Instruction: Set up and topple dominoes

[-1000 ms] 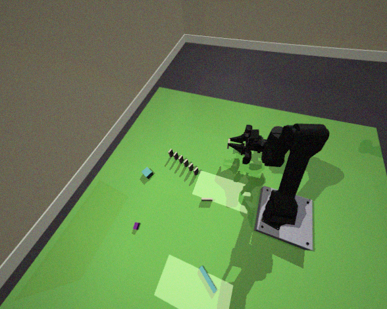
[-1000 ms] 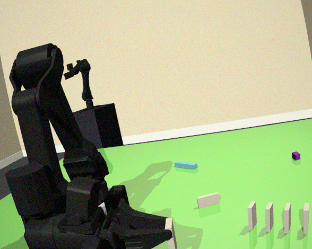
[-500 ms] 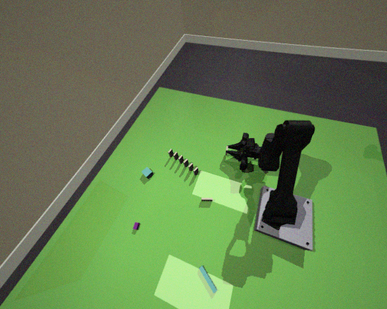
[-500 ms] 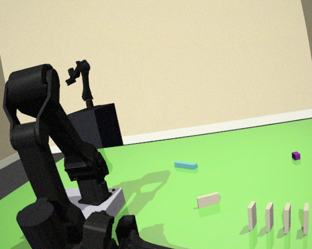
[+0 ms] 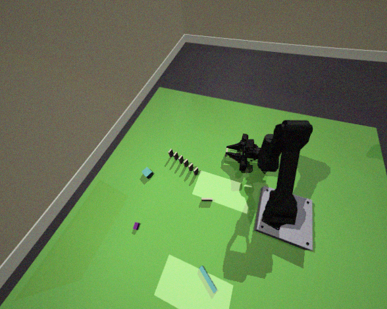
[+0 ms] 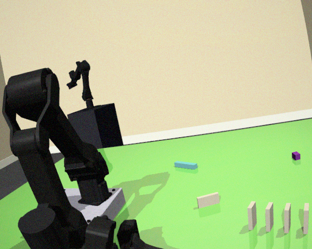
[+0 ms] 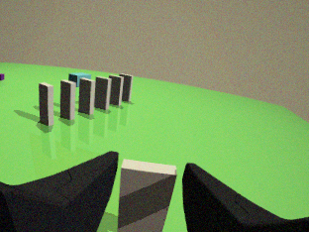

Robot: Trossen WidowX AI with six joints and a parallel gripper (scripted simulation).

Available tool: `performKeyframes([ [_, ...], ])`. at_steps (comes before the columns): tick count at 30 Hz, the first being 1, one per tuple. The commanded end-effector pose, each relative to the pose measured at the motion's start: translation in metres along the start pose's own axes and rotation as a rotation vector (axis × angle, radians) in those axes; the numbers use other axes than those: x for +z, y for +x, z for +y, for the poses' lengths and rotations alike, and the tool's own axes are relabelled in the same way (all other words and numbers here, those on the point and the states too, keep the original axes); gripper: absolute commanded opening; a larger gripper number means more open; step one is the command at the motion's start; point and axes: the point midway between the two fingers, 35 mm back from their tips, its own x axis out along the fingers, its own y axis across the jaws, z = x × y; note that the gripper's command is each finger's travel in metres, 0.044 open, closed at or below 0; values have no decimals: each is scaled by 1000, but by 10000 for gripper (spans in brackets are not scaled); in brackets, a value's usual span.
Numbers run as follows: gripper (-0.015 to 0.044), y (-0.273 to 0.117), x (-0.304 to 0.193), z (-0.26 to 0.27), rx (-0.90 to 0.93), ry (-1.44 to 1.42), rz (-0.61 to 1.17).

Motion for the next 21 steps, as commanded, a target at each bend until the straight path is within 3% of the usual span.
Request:
performKeyframes([
  [1,238,0,0,-1,-2,-10,0],
  [9,440,0,0,-1,-2,-10,0],
  [21,440,-3,50,0,0,-2,0],
])
